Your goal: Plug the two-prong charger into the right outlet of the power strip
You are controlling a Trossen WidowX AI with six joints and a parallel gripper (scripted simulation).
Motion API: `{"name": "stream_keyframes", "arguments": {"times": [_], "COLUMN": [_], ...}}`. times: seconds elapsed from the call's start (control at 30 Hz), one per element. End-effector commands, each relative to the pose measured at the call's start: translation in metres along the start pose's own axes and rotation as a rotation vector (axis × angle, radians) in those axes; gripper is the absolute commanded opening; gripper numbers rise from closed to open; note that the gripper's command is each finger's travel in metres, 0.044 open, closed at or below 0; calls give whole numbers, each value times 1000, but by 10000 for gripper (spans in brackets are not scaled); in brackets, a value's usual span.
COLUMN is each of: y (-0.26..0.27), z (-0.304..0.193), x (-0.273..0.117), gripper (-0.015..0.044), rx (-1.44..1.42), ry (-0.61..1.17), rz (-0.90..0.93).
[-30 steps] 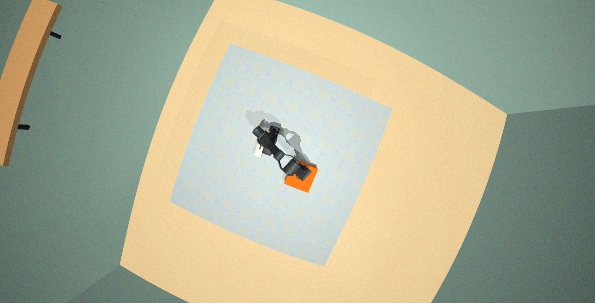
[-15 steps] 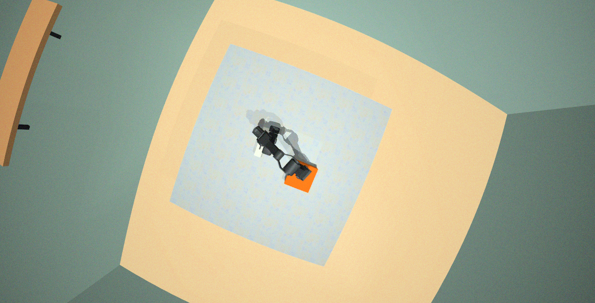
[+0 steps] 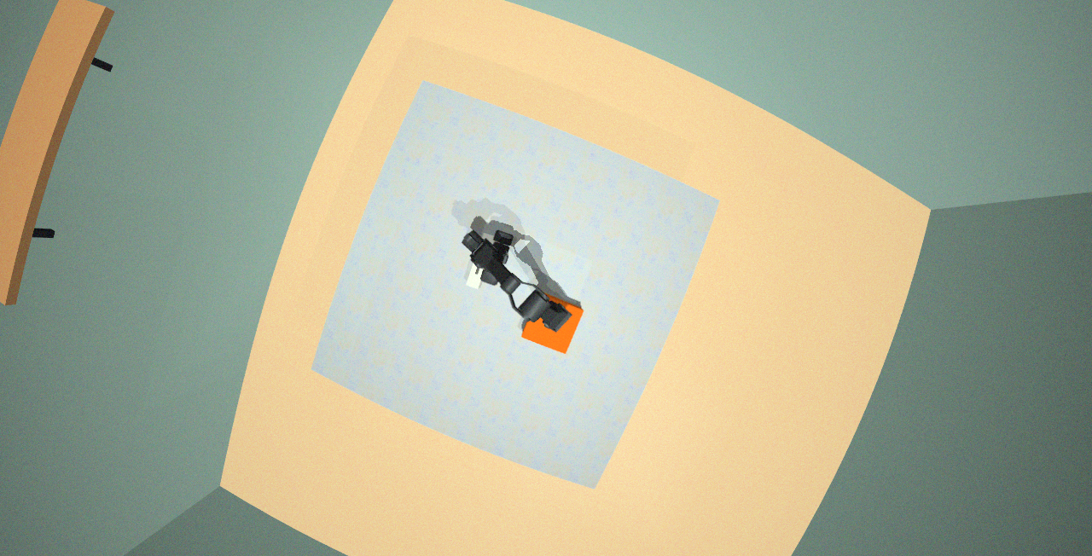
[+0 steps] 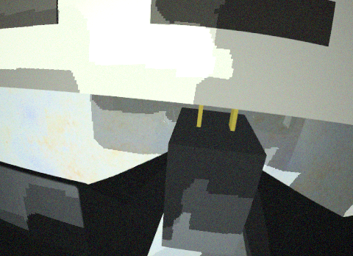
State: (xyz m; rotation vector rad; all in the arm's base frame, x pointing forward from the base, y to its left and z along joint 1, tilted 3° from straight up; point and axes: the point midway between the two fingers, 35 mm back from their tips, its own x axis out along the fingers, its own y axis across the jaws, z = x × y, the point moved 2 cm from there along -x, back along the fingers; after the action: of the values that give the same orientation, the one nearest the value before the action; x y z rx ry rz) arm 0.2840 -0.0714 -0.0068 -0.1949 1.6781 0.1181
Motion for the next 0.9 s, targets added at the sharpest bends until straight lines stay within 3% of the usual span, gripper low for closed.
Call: {"name": "stream_keyframes", "arguments": {"times": [0.0,0.87], "y": [1,0], "z": [11,-2], "x": [0,0], "gripper": [0,0], "rx": [0,0], "ry": [-26,-16], "rz": [1,1]}}
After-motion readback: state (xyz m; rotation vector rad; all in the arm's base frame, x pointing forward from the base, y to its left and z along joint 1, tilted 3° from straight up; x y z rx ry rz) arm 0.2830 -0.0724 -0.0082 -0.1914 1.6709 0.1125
